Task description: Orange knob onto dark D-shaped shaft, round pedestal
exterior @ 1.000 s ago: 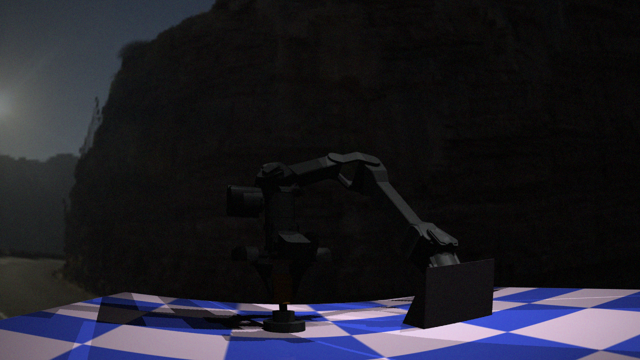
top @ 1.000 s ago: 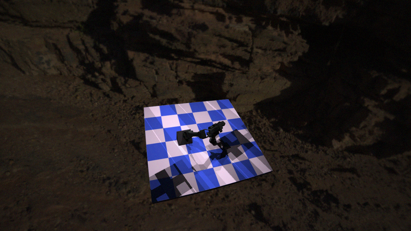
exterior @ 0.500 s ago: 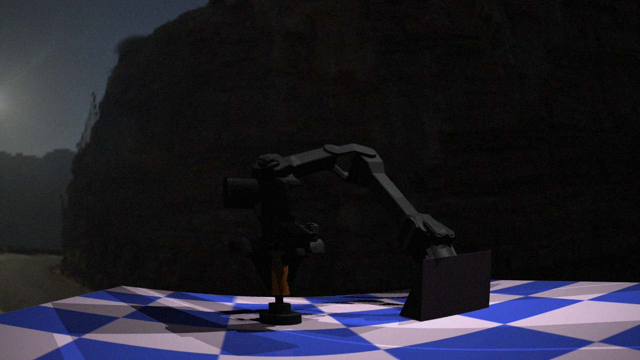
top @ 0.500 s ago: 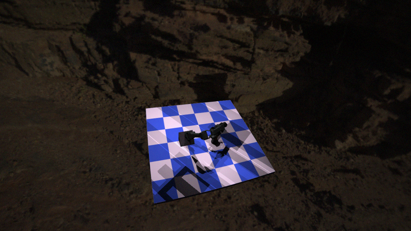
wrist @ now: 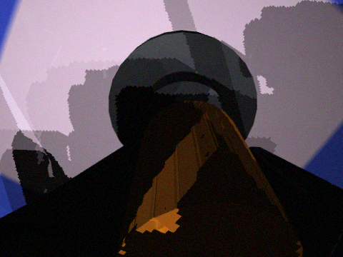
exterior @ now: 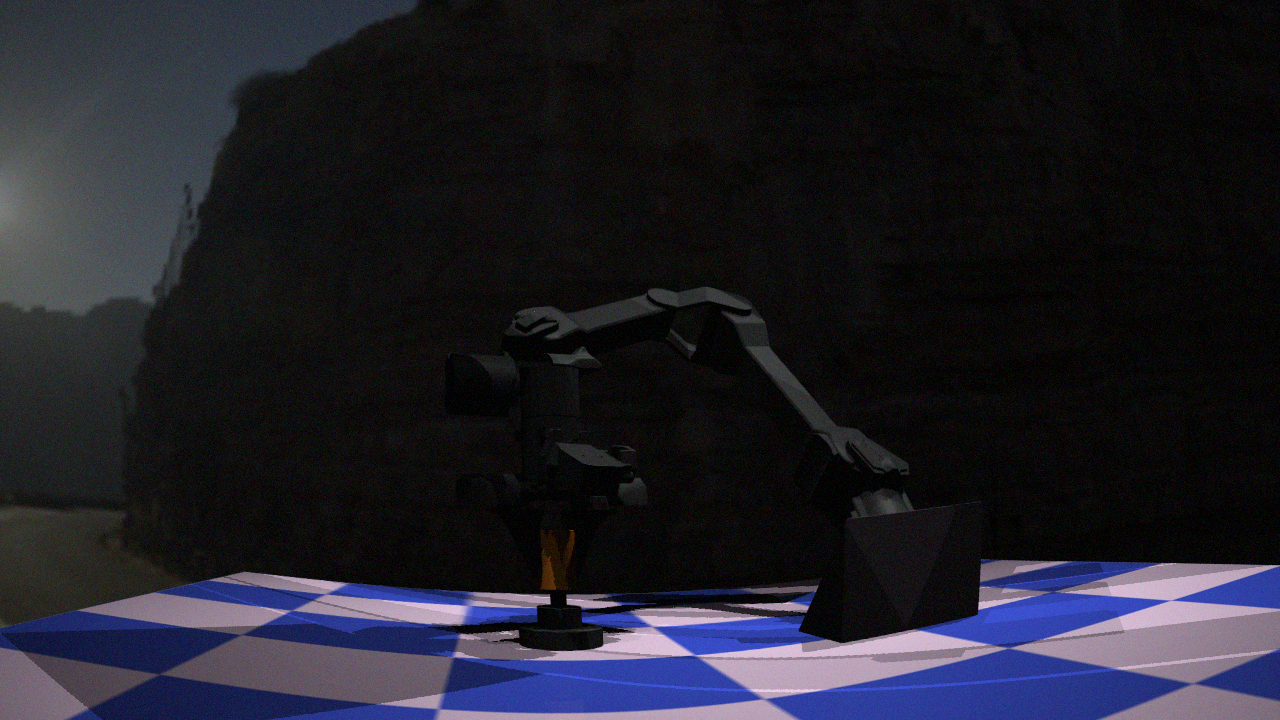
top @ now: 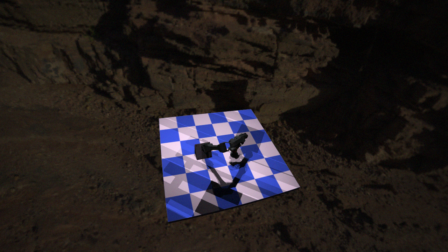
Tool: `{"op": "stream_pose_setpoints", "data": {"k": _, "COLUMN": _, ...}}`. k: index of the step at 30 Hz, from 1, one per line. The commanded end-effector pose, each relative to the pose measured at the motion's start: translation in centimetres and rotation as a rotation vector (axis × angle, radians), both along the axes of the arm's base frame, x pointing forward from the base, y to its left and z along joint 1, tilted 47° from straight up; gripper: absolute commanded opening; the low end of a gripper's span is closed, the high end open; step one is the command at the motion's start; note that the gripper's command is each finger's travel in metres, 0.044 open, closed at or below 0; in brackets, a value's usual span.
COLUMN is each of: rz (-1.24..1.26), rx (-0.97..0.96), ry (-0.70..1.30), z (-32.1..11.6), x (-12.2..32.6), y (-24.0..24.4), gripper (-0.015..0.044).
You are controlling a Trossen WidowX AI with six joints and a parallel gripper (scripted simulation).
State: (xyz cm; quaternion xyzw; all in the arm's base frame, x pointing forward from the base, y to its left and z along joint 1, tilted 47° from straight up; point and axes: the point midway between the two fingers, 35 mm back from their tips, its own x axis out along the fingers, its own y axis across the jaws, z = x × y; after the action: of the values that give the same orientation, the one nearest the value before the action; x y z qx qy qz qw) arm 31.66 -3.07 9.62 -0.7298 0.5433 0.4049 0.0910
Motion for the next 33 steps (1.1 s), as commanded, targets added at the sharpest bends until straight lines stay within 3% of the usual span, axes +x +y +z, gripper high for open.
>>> {"op": "stream_pose_setpoints", "data": {"k": 1, "rz": 0.002, "rx": -0.001, "ry": 0.004, "z": -0.21, "x": -0.1, "y": -0.02, "gripper": 0.0}}
{"op": "stream_pose_setpoints", "data": {"k": 33, "rz": 0.002, "rx": -0.001, "ry": 0.004, "z": -0.14, "x": 0.05, "y": 0.01, "gripper": 0.0}}
